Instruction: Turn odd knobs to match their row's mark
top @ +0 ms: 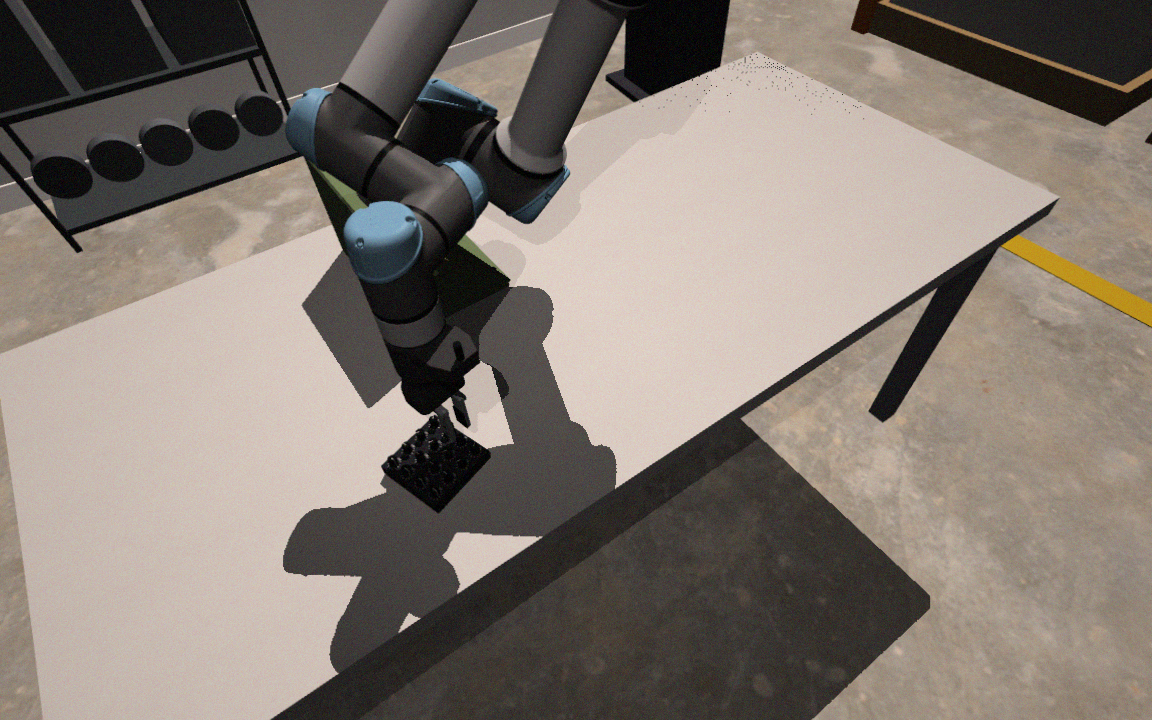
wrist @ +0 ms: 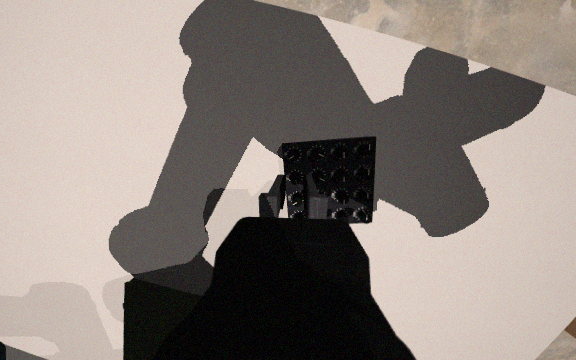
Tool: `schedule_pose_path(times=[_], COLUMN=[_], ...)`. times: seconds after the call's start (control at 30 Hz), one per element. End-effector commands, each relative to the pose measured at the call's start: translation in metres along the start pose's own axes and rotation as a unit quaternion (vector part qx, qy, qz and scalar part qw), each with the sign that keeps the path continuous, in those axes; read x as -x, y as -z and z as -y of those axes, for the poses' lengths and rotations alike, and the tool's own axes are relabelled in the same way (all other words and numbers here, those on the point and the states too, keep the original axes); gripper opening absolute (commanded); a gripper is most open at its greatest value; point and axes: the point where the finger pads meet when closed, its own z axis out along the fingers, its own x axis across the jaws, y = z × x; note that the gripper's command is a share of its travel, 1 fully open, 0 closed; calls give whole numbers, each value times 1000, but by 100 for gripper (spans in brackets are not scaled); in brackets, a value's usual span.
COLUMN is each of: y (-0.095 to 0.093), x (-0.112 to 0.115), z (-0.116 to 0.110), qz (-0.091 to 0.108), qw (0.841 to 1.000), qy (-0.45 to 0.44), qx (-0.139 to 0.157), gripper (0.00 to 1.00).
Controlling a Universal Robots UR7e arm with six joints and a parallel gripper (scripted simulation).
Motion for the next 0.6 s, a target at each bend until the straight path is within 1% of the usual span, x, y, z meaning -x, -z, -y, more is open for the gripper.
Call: schedule_pose_path(times=[0.0, 0.3, 0.57], y=[-7, -14, -15], x=[1, 1, 0], z=[0, 0, 0], qz=[0, 0, -1], qw=[1000, 1000, 1000], qy=[0, 0, 0], qx=[0, 0, -1], gripper=[46, 46, 46])
